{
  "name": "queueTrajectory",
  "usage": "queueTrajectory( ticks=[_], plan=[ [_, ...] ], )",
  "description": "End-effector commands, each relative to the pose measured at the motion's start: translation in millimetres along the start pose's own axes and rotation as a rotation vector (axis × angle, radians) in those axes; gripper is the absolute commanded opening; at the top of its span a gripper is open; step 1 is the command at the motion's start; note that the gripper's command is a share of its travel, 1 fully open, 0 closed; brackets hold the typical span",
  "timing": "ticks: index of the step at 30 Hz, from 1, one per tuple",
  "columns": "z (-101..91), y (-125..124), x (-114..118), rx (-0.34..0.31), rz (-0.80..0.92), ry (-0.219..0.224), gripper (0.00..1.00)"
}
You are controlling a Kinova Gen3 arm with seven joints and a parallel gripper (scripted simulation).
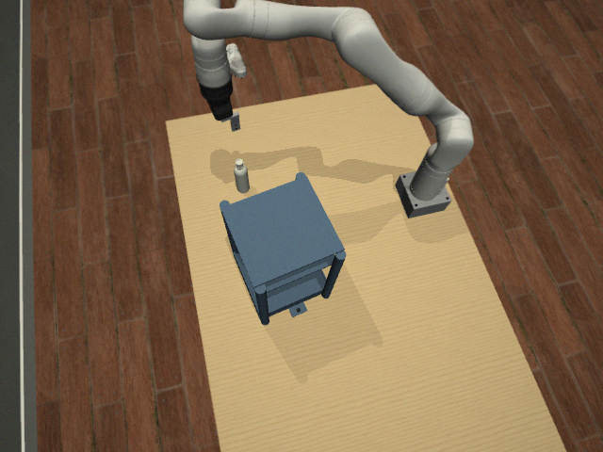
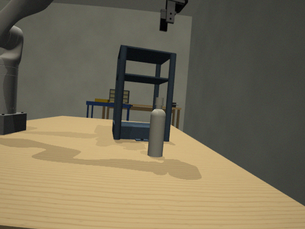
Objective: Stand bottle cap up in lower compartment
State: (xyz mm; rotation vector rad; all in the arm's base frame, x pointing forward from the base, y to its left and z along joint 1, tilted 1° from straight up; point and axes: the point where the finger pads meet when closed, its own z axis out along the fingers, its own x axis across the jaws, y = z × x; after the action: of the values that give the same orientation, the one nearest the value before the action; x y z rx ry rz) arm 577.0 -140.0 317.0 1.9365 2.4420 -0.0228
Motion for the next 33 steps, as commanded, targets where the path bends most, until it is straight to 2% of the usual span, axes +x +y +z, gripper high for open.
queueTrajectory(
  ticks=[1, 17, 33],
  plan=[
    [-4.6, -0.4, 1.6, -0.006, 0.000, 0.005, 1.00],
    [-2.9, -0.4, 1.2, -0.018, 0.000, 0.006, 1.00],
    [2.2, 0.9, 0.0, -0.079, -0.001, 0.007, 1.00]
  ],
)
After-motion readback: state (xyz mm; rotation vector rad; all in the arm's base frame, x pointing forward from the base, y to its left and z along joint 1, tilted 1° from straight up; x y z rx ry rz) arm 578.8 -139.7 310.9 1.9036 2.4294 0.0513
